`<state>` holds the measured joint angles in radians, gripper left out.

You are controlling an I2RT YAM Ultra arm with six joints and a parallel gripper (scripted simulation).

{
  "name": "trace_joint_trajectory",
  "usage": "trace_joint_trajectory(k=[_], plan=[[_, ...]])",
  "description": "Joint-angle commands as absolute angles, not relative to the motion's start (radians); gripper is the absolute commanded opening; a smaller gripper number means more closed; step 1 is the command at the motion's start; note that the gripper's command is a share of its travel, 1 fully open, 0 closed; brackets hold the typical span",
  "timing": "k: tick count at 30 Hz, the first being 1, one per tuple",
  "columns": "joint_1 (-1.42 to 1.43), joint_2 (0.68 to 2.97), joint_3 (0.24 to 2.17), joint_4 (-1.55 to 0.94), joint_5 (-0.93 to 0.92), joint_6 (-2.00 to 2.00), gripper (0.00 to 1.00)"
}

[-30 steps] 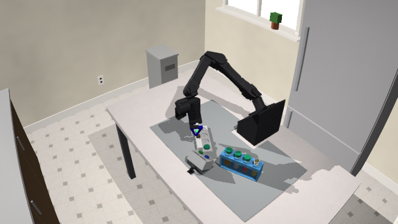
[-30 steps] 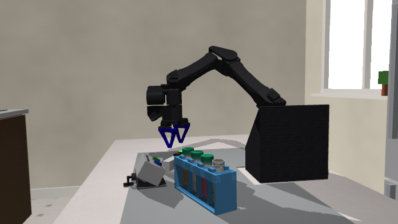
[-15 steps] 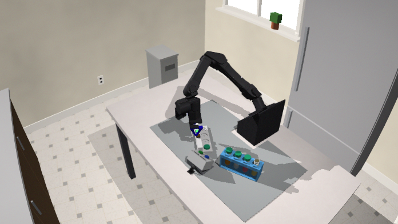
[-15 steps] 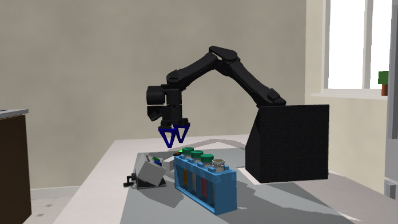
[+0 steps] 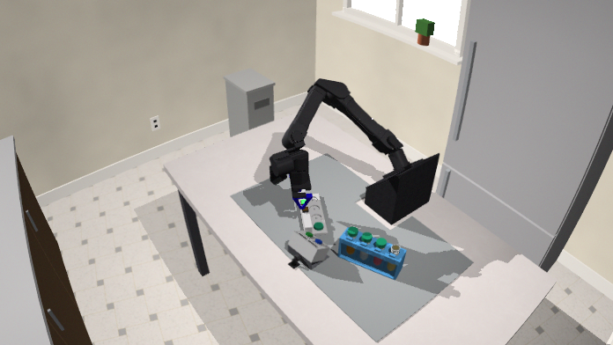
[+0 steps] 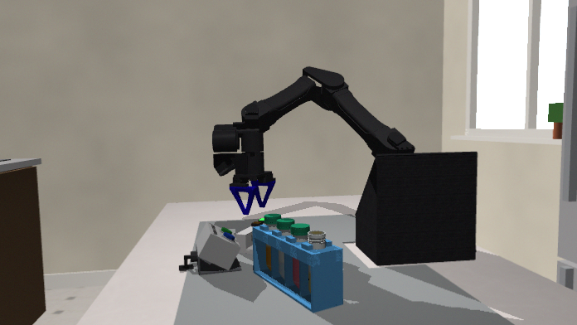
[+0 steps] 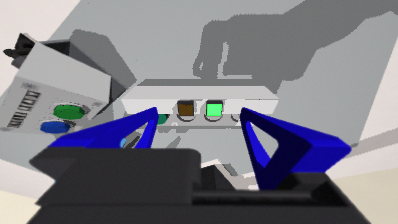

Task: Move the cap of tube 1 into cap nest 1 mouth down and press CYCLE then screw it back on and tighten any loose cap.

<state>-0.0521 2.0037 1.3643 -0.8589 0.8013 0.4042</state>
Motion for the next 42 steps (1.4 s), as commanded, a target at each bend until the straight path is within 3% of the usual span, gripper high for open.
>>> trace_joint_trajectory(k=[1, 16, 17, 33, 42], plan=[[-0.04, 1.998, 1.366, -0.858, 0.802, 0.403, 1.0], [-0.04, 1.998, 1.366, -0.858, 0.802, 0.403, 1.0], [-0.017, 2.001, 1.365, -0.877, 0.803, 0.435, 0.47], [0.296, 2.108, 1.452, -1.173, 0.768, 0.878, 0.47], [0.296, 2.108, 1.452, -1.173, 0.768, 0.878, 0.47]])
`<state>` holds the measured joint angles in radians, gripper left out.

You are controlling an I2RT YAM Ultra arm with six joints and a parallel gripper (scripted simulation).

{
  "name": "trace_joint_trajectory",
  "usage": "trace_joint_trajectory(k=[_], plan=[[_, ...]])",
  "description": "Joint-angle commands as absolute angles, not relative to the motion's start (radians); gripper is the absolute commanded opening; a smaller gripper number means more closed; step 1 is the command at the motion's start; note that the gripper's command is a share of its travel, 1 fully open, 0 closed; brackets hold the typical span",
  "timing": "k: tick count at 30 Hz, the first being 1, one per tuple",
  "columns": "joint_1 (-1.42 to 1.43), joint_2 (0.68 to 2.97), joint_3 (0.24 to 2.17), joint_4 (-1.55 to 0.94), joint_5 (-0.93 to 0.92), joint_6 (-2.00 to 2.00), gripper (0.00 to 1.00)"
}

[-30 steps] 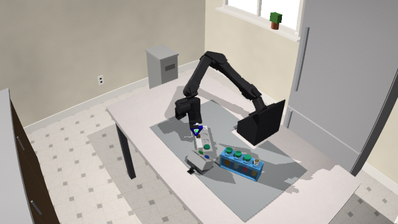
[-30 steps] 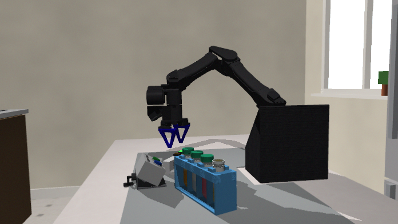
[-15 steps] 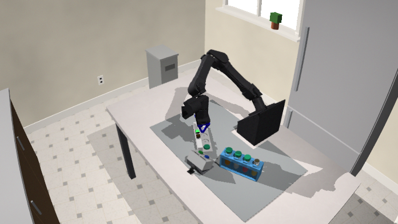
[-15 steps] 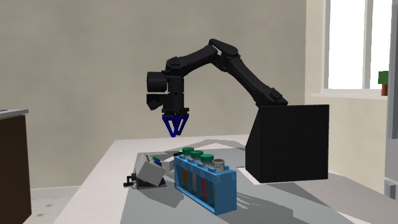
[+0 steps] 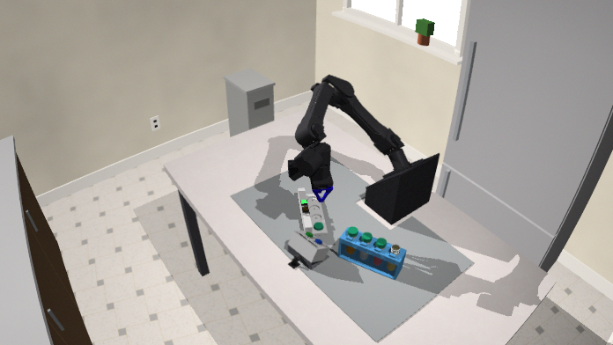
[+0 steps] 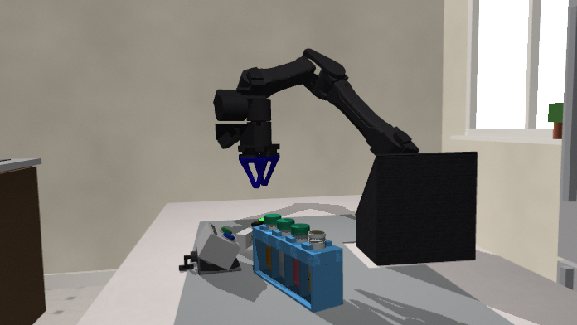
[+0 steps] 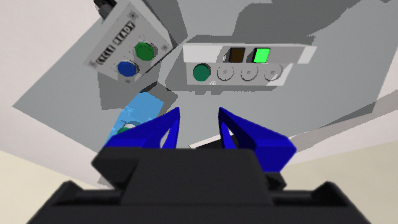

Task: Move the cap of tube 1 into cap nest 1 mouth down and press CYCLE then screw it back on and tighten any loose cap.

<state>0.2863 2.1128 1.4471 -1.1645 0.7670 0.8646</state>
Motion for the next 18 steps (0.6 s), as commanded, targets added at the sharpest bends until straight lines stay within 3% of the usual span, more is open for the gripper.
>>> trace_joint_trajectory(k=[1, 18], plan=[[0.296, 2.108, 1.452, -1.173, 0.768, 0.878, 0.47], [0.289, 2.103, 1.446, -1.165, 0.77, 0.868, 0.47]])
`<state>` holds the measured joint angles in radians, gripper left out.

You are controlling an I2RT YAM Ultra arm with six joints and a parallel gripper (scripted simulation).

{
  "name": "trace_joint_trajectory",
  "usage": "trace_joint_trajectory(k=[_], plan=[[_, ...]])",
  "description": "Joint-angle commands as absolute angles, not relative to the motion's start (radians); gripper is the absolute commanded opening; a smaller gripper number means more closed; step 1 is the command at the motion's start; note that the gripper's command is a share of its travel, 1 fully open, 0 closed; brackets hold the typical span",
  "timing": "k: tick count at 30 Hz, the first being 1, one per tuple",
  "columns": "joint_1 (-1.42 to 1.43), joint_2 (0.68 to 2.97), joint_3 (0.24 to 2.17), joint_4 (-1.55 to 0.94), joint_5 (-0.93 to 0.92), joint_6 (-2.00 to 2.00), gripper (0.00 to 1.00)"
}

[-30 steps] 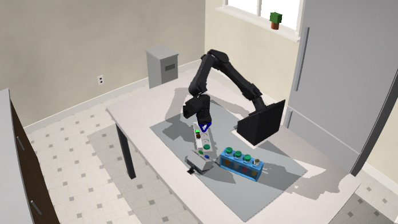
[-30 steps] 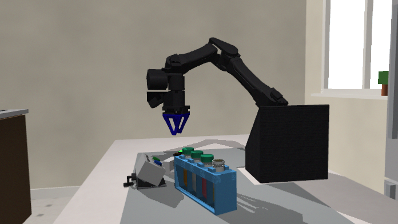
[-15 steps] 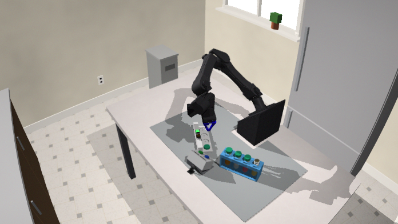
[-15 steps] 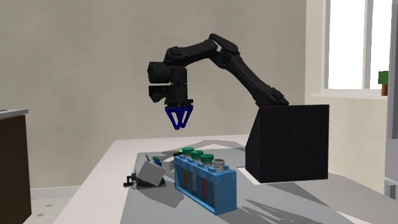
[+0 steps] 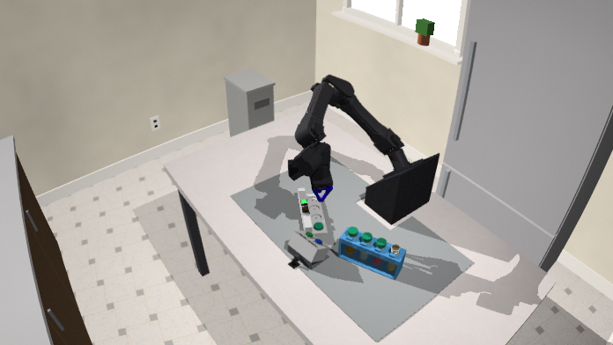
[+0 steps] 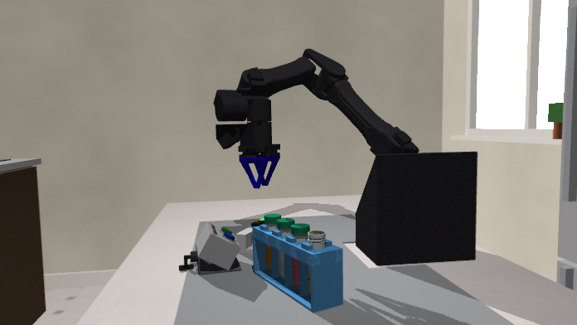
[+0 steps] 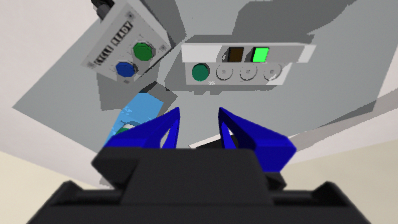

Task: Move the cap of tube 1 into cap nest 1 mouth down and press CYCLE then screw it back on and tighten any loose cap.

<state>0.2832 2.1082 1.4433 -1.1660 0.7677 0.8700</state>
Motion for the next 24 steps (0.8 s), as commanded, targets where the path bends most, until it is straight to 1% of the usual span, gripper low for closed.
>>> trace_joint_trajectory(k=[1, 15, 18, 24], plan=[[0.289, 2.103, 1.446, -1.165, 0.77, 0.868, 0.47], [0.151, 2.128, 1.274, -0.833, 0.797, 0.677, 0.47], [0.141, 2.132, 1.264, -0.809, 0.798, 0.663, 0.47], [0.081, 2.166, 1.218, -0.667, 0.803, 0.577, 0.47]])
